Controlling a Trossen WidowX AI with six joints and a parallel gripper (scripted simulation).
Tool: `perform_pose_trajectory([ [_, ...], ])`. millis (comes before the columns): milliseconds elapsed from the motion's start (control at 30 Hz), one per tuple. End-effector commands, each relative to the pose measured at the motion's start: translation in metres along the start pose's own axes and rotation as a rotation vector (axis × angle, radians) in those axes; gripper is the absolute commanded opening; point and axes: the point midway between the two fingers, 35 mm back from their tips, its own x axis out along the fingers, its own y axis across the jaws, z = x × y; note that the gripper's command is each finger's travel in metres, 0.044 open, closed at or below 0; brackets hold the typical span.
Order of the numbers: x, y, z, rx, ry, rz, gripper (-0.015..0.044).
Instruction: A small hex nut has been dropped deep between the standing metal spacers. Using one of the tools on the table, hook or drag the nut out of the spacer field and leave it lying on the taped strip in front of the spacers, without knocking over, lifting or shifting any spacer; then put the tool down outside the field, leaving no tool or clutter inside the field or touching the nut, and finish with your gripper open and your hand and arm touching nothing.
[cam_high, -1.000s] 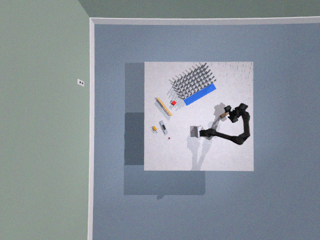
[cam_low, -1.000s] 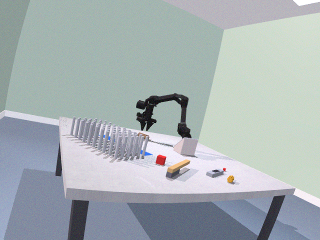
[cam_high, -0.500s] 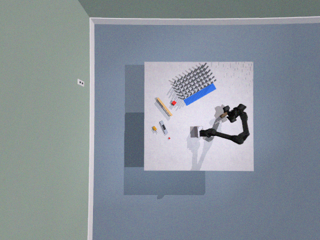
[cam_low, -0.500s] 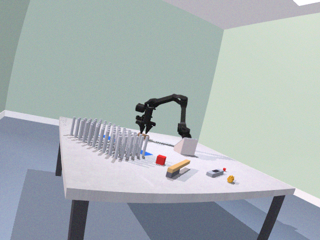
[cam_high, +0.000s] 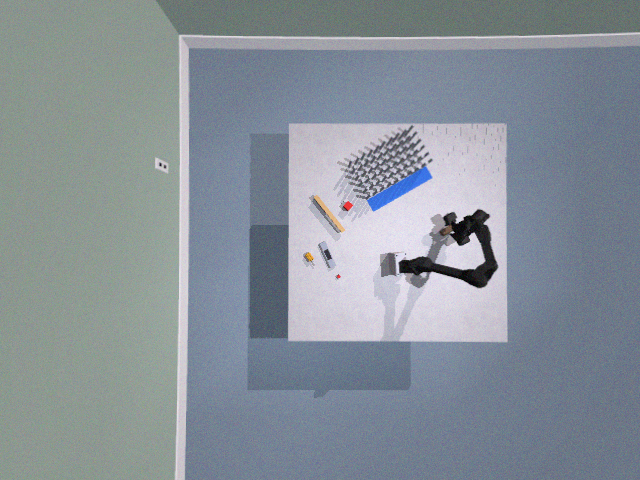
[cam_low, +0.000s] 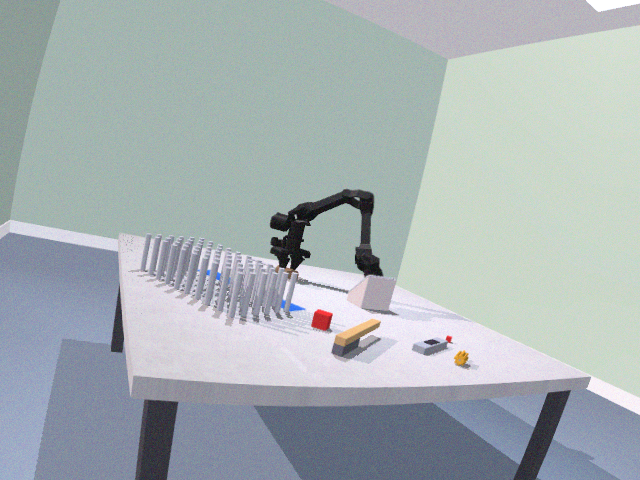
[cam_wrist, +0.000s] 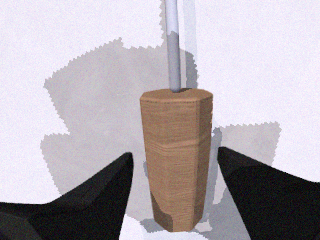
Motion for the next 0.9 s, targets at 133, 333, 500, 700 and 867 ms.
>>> perform_pose_trajectory([
  [133, 0.007, 0.0, -0.003, -0.008, 0.006, 0.002, 0.0201],
  [333, 0.007, 0.0, -0.003, -0.008, 0.006, 0.002, 0.0142],
  [500, -0.003, 0.001, -0.002, -0.006, 0.007, 0.002, 0.005],
  [700, -0.043, 0.0, -0.001, -0.002, 0.008, 0.002, 0.0],
  [867, -0.053, -0.001, -0.001, -0.001, 0.007, 0.001, 0.0],
])
